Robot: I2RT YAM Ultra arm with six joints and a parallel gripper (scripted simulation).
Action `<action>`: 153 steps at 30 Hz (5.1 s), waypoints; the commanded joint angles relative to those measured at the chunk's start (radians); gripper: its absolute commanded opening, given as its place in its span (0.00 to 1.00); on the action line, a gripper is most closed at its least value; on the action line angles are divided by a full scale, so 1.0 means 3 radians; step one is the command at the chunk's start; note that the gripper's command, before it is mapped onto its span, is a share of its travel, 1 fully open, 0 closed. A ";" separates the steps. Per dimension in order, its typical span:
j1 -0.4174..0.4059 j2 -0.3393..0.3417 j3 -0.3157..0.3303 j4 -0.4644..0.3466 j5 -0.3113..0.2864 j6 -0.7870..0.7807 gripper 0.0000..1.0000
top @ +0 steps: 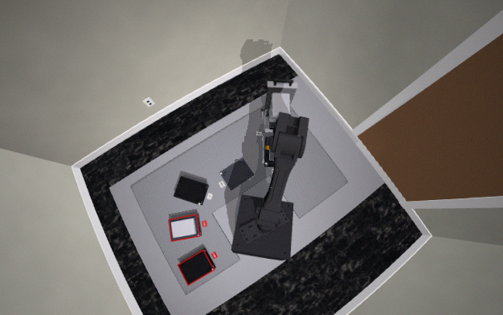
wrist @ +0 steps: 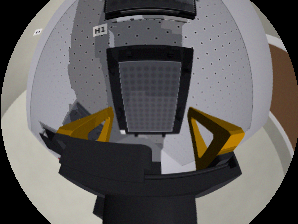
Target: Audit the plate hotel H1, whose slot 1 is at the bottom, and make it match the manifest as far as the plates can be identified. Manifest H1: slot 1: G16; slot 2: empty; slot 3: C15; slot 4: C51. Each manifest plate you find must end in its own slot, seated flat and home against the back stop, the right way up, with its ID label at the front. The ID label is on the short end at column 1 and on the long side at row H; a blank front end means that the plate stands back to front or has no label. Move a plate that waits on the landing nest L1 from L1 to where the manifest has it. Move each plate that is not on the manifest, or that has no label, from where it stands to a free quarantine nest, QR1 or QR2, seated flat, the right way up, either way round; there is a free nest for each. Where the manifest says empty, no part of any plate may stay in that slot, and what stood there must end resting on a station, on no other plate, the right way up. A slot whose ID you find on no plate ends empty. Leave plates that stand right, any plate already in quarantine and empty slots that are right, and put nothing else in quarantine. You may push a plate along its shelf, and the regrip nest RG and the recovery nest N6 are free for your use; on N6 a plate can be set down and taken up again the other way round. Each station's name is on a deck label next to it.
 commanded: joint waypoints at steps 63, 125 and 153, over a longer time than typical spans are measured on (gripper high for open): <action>0.0091 -0.1313 0.0081 -0.1393 0.0023 0.0087 1.00; 0.1883 -0.2533 -0.2786 0.2221 0.1115 0.1332 1.00; 0.2676 -0.2190 -0.3295 0.3395 0.1877 0.1630 1.00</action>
